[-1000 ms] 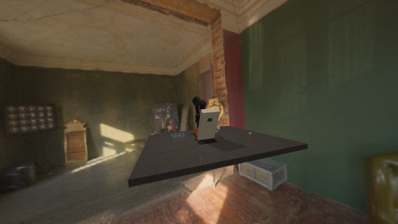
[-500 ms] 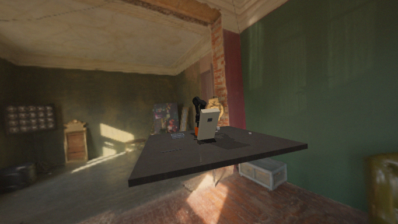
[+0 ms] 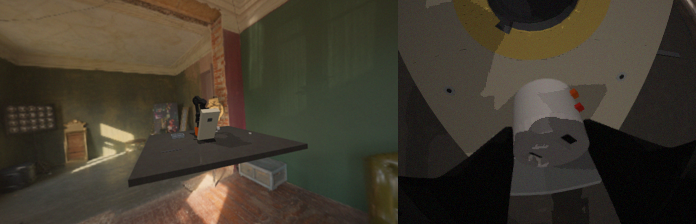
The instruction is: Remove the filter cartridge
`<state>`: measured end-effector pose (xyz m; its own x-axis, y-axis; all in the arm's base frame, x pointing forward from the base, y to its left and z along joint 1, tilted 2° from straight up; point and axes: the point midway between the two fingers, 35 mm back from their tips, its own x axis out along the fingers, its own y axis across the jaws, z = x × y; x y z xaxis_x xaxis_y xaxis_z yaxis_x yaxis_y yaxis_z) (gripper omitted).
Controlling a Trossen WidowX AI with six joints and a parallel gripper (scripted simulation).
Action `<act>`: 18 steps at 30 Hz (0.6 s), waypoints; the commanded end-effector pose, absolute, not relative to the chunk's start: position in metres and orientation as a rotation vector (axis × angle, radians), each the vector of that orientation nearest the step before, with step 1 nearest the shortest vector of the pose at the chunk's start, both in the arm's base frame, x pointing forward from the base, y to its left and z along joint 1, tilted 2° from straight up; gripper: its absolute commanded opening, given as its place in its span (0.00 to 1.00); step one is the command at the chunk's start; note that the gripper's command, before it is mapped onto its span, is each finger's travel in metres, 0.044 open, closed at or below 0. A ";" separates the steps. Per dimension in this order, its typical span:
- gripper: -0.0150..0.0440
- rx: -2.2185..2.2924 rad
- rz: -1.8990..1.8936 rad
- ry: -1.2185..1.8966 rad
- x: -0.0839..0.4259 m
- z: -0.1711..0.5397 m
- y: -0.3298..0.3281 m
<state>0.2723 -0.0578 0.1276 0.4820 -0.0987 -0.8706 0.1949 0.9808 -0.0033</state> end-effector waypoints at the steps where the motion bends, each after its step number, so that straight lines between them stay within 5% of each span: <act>1: 0.25 0.102 -0.179 1.051 0.273 0.140 -0.058; 18: 0.25 0.102 -0.179 1.055 0.236 0.213 -0.052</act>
<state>0.2406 -0.0517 0.2078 0.4835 -0.1000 -0.8696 0.1972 0.9804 -0.0031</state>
